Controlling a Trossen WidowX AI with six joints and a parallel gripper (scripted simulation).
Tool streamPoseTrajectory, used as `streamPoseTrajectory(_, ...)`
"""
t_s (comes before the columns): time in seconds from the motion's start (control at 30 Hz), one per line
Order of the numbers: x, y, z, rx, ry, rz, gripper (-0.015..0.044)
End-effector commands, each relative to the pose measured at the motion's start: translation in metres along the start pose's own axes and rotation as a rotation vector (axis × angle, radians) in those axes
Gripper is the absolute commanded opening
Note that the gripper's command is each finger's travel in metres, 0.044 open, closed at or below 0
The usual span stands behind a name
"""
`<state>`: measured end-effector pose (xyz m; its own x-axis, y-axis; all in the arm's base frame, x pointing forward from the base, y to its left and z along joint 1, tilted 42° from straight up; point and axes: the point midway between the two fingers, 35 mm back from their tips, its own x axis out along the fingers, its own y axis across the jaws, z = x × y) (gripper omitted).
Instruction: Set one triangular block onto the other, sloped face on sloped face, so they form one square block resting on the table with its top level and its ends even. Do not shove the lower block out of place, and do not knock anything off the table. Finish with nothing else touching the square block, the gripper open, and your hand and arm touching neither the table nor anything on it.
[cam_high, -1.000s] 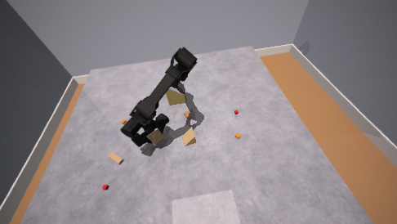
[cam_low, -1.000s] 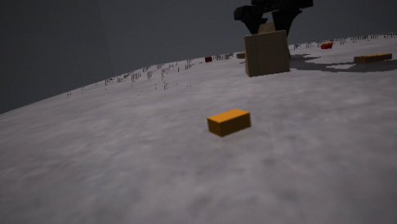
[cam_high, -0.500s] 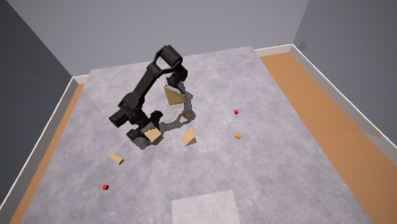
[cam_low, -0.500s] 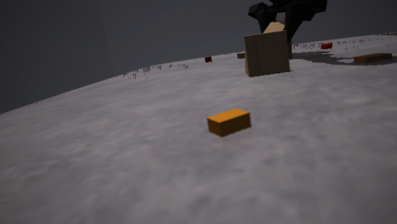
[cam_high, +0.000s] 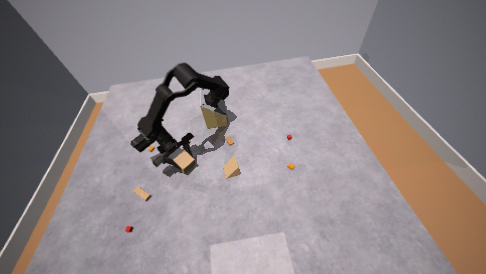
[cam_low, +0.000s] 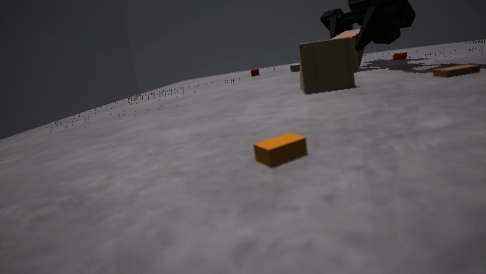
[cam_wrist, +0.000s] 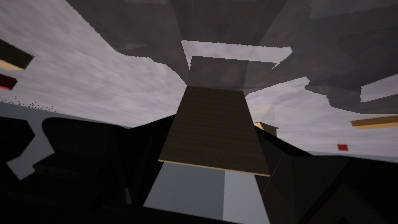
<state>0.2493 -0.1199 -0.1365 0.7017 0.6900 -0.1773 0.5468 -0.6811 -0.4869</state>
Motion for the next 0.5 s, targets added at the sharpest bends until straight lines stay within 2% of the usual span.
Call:
streamPoseTrajectory(0.0,0.0011,-0.0008,-0.0004,-0.004,-0.021,-0.009,0.0079)
streamPoseTrajectory(0.47,0.0011,-0.0008,-0.0004,-0.004,-0.021,-0.009,0.044)
